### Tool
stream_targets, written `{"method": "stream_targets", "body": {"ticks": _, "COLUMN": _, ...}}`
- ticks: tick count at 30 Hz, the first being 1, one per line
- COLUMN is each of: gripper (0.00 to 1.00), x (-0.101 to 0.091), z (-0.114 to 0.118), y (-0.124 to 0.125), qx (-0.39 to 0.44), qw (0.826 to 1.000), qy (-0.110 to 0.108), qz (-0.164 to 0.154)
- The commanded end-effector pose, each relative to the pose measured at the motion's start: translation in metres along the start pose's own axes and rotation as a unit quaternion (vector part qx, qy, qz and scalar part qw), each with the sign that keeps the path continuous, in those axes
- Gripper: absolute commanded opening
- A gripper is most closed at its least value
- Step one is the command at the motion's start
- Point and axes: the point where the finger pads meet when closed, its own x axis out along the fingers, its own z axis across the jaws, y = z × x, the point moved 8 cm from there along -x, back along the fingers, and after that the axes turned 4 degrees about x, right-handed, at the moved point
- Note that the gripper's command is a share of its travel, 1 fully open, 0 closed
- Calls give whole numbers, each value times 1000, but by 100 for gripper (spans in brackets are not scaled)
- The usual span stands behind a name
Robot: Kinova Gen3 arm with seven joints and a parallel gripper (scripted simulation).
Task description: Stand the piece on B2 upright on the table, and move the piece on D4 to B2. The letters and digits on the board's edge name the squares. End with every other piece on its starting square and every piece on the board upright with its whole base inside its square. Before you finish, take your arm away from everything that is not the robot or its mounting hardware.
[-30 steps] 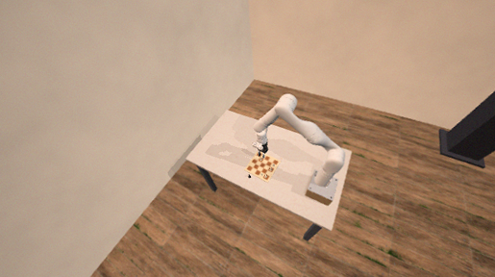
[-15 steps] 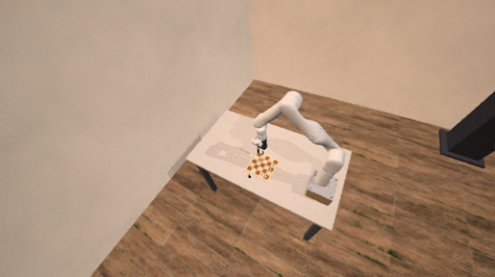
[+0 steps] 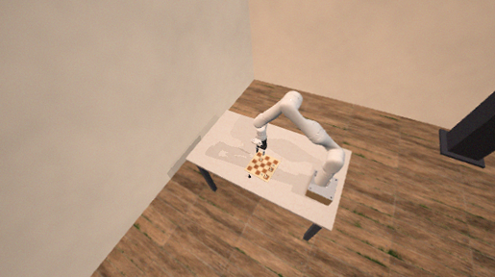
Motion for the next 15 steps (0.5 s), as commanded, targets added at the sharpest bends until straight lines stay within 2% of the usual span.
{"method": "stream_targets", "body": {"ticks": 1, "gripper": 100, "x": -1, "z": 1, "y": 0, "qx": 0, "qw": 1000, "qy": -1, "qz": 0}}
{"method": "stream_targets", "body": {"ticks": 8, "gripper": 100, "x": -3, "z": 1, "y": 0, "qx": 0, "qw": 1000, "qy": -1, "qz": 0}}
{"method": "stream_targets", "body": {"ticks": 15, "gripper": 100, "x": -14, "z": 1, "y": 0, "qx": 0, "qw": 1000, "qy": -1, "qz": 0}}
